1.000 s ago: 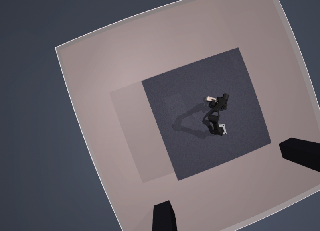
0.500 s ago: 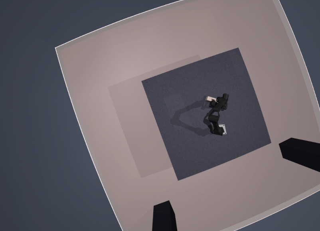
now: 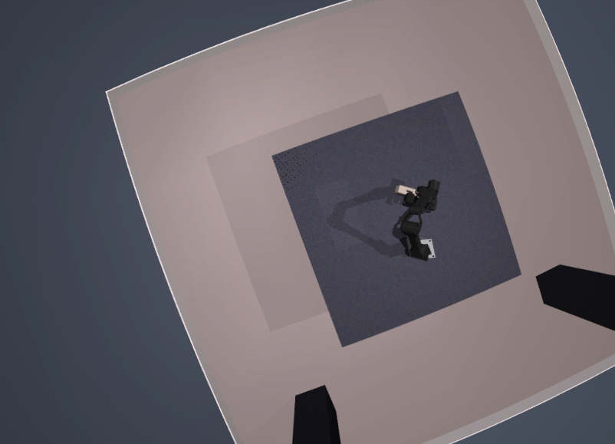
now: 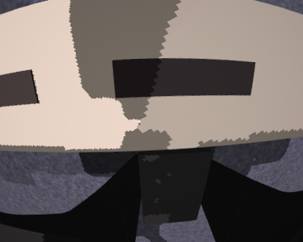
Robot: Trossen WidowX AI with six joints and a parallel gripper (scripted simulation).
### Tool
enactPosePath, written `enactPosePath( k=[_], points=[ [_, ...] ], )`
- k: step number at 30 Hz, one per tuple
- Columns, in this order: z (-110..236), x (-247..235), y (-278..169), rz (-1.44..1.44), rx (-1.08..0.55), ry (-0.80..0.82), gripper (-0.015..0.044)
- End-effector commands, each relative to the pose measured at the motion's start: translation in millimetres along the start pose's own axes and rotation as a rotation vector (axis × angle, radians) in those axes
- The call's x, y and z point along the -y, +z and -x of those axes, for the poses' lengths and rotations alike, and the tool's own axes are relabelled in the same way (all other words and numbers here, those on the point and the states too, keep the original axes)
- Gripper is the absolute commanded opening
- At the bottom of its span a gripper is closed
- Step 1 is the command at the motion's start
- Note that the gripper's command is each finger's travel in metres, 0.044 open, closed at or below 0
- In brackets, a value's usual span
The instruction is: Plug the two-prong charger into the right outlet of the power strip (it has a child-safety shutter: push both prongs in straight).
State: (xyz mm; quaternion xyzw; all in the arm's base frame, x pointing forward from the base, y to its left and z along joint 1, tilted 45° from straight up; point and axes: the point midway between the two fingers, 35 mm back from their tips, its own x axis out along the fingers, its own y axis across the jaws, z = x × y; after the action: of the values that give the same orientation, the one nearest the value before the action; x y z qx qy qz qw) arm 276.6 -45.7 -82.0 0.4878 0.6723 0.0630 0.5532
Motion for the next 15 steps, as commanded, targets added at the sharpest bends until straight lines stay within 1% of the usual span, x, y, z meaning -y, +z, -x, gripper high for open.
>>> enactPosePath(
  k=[1,15],
  points=[
    [1.0,-1.2,2.9,0.005,0.008,0.002,0.0],
    [-1.2,-1.1,4.9,0.005,0.008,0.003,0.0]
  ],
)
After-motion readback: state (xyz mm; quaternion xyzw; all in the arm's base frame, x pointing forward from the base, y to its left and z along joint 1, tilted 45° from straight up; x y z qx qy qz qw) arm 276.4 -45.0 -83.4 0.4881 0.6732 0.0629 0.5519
